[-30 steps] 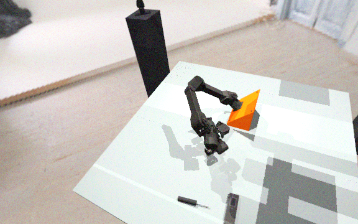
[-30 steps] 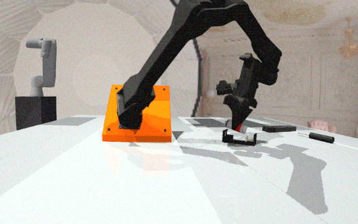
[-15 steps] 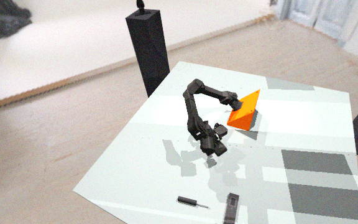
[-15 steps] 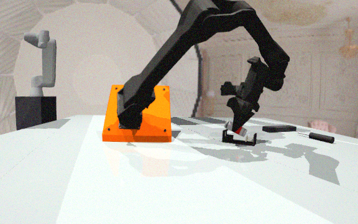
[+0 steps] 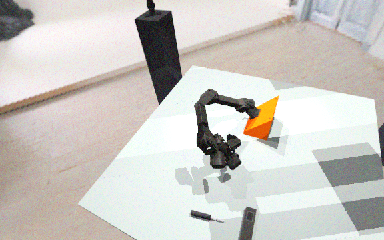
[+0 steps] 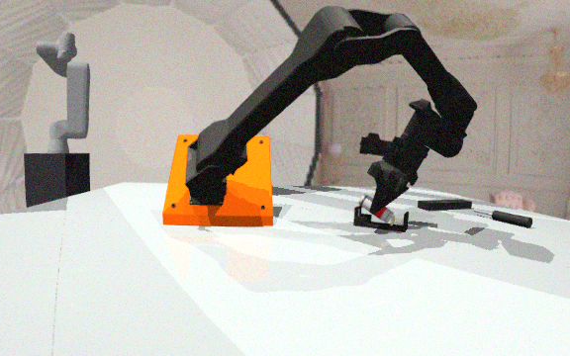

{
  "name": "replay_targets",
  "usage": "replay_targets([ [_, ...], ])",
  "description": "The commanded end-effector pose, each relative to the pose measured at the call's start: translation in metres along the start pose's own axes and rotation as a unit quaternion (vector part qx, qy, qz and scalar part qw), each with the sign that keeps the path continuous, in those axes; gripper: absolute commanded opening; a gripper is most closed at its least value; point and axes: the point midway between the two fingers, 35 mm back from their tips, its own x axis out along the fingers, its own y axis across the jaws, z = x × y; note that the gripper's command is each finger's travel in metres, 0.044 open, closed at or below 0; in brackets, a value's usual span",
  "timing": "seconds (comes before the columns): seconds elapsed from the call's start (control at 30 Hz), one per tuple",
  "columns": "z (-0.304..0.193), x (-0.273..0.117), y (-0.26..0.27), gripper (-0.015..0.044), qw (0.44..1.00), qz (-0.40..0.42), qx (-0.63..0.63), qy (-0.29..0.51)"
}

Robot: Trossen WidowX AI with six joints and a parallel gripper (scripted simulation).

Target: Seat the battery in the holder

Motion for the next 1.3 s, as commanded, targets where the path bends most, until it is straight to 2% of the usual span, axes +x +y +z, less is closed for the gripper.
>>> replay_targets([
  [0.0, -0.001, 0.001, 0.0, 0.0085, 1.0, -0.001, -0.002, -0.017],
  [1.27, -0.02, -0.006, 0.0, 0.0085, 1.0, 0.003, -0.002, -0.016],
])
